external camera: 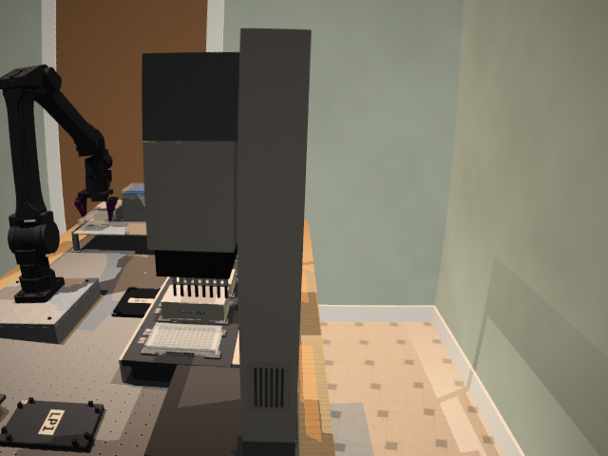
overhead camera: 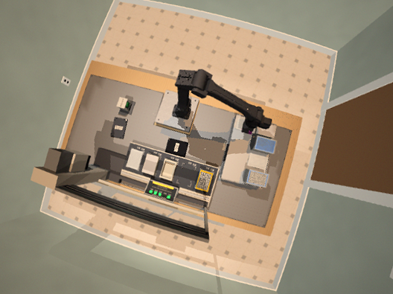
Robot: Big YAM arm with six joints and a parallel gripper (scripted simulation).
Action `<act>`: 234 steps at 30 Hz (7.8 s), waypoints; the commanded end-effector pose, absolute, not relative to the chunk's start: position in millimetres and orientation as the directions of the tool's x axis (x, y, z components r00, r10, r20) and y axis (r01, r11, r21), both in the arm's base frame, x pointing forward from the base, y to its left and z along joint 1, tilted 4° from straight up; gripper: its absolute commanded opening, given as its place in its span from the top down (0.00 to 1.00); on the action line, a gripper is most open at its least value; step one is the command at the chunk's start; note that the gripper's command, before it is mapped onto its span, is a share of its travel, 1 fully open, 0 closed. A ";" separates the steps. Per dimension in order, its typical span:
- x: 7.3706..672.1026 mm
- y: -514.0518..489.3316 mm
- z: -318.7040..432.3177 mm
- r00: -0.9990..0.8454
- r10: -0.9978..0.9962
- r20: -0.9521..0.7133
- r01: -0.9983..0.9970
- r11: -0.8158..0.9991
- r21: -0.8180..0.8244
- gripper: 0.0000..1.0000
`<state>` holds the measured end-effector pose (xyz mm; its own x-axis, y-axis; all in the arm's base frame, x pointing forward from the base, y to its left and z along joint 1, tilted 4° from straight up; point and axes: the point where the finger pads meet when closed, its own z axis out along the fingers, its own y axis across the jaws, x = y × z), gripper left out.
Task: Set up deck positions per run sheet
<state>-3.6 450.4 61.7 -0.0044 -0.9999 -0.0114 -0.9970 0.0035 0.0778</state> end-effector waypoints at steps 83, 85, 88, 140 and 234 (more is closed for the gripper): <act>-11.0 457.2 53.5 -0.002 -0.999 -0.033 -0.997 -0.001 0.075 1.00; -11.0 457.2 53.5 -0.002 -0.999 -0.033 -0.997 -0.001 0.075 1.00; -11.0 457.2 53.5 -0.002 -0.999 -0.033 -0.997 -0.001 0.075 1.00; -11.0 457.2 53.5 -0.001 -0.999 -0.033 -0.997 -0.001 0.075 0.00; 8.5 467.8 184.5 -0.004 -0.997 -0.080 -0.997 -0.001 0.073 0.00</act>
<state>-0.9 448.1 151.5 -0.0015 -0.9999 -0.0126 -0.9970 0.0005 0.0773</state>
